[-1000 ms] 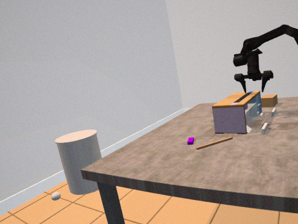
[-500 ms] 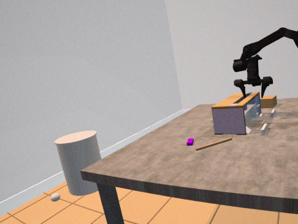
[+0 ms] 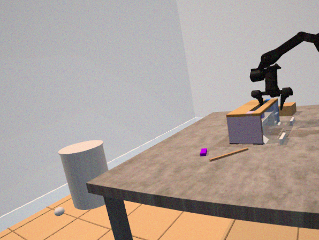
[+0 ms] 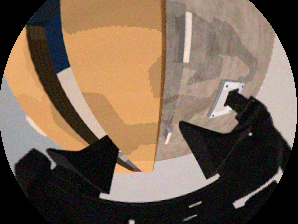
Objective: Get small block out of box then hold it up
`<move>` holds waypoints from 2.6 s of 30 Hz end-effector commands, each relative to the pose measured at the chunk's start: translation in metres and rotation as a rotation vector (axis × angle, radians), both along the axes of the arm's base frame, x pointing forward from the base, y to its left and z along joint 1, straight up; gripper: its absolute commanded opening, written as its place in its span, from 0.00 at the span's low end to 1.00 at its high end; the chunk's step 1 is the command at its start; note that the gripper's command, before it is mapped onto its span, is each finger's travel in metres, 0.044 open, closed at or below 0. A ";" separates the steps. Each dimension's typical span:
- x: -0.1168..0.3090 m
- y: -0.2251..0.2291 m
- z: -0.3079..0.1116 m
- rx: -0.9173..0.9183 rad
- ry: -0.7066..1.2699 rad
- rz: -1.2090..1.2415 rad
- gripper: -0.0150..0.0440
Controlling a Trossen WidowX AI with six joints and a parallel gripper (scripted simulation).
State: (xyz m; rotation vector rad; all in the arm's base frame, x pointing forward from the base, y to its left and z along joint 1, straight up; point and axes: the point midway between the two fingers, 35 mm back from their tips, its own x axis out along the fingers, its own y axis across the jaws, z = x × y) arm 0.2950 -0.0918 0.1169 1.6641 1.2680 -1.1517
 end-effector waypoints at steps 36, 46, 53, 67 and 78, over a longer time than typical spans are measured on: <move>0.016 0.066 -0.006 0.007 0.001 0.000 0.93; 0.022 0.089 -0.006 0.009 0.001 0.000 0.93; 0.026 0.106 -0.005 0.010 0.000 0.000 0.93; 0.034 0.140 -0.005 0.013 0.000 0.000 0.93; 0.038 0.153 0.007 0.015 0.000 0.001 0.93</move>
